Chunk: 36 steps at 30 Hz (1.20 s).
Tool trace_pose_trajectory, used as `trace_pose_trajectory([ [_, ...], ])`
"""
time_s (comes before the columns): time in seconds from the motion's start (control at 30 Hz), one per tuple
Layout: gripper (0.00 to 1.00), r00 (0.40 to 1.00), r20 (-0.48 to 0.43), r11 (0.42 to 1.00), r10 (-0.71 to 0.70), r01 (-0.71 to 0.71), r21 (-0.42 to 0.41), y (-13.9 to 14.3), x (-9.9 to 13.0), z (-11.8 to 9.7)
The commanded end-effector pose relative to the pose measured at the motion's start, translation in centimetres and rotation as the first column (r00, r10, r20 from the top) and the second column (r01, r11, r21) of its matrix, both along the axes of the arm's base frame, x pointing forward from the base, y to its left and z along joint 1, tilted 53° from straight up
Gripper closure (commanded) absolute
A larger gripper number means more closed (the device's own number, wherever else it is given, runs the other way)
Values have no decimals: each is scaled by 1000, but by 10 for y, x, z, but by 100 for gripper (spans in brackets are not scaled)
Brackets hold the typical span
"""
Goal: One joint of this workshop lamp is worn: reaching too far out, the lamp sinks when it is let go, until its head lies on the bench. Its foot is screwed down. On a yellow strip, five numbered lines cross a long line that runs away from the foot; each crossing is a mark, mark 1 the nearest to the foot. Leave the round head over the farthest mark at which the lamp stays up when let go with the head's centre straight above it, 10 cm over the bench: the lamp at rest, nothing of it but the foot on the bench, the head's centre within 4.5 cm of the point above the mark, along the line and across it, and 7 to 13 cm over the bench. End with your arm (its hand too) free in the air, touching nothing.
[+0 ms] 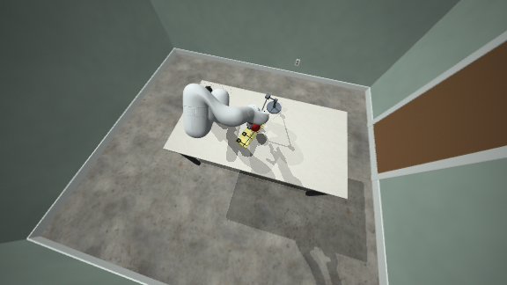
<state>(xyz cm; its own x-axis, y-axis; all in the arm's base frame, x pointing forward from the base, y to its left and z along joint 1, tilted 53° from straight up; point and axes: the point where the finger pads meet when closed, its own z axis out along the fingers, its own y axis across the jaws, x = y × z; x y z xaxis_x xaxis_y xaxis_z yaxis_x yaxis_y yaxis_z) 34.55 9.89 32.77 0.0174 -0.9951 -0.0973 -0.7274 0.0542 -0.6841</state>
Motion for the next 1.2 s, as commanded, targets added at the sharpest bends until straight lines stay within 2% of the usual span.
trace_pose_trajectory([
  [0.0, 0, 997, 66, 999, -31, 31, -7, 1, 12, -10],
  [0.6, 0, 989, 133, 997, -71, 73, -11, 4, 34, -21],
  [1.17, 0, 989, 133, 997, -71, 73, -11, 4, 34, -21],
])
